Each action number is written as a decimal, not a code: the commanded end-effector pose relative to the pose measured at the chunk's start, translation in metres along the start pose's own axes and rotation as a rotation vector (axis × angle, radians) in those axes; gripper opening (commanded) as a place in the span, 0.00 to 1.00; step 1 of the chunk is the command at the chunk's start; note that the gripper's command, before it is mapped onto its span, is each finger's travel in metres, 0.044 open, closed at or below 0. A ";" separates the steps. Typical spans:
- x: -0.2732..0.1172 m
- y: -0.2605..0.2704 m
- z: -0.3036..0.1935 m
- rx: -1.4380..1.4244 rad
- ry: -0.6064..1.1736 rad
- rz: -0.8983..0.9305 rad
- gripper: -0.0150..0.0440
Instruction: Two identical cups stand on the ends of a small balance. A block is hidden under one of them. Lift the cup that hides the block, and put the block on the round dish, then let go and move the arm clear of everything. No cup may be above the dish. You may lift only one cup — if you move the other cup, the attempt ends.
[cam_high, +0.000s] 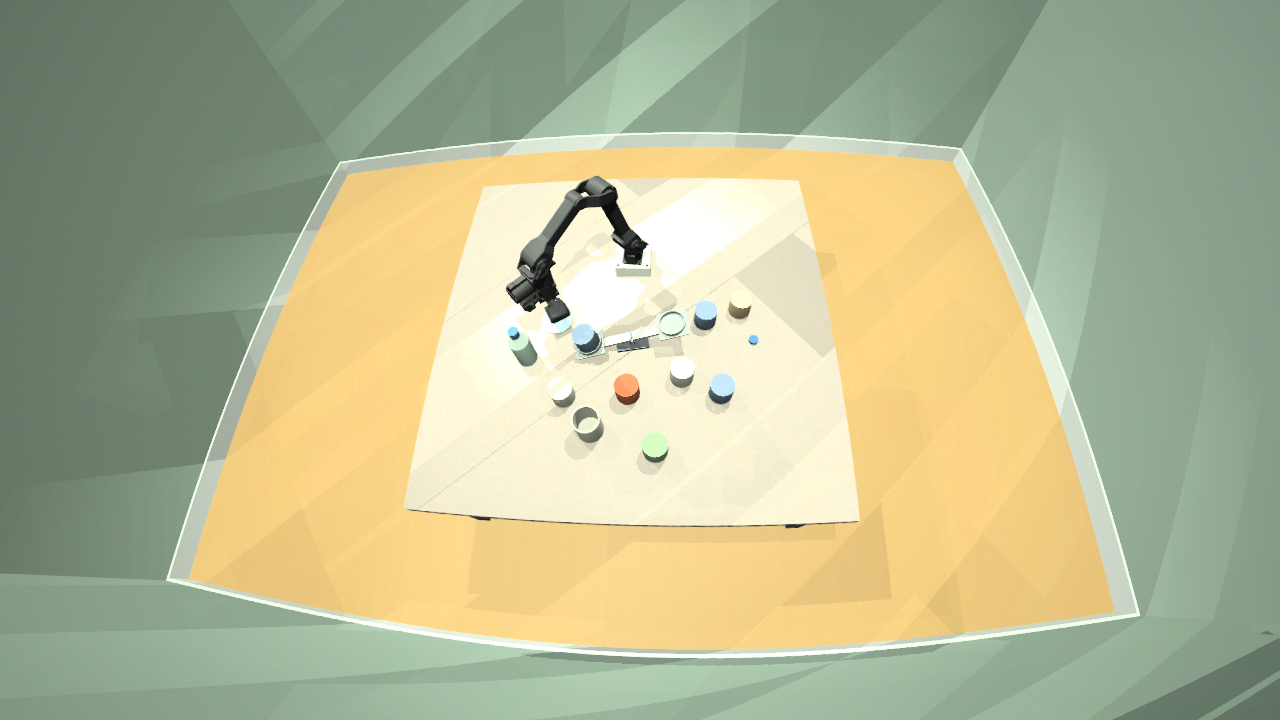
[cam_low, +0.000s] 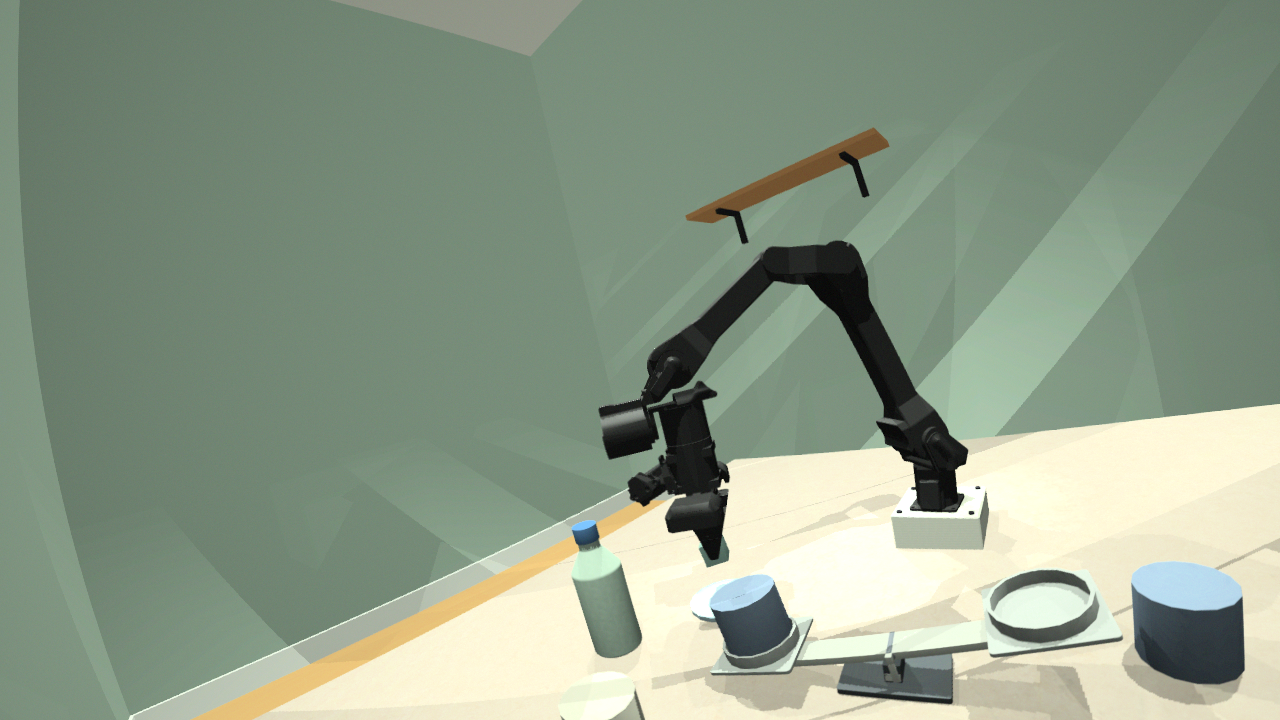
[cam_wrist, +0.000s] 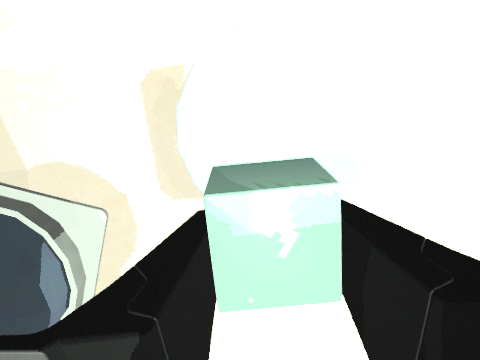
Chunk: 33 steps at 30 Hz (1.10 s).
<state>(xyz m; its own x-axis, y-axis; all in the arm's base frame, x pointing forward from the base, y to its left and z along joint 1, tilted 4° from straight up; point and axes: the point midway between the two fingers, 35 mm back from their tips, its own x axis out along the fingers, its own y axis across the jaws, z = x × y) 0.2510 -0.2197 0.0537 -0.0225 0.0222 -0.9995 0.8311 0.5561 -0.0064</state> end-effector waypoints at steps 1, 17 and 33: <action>0.006 -0.013 0.003 -0.002 0.006 -0.007 0.25; 0.048 -0.015 0.002 -0.002 0.007 -0.007 0.25; 0.064 -0.014 0.003 0.003 0.004 -0.003 0.30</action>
<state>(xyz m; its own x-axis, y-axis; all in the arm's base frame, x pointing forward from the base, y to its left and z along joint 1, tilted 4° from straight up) 0.2395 -0.2282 -0.0101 -0.0275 0.0240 -0.9993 0.8325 0.5540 -0.0096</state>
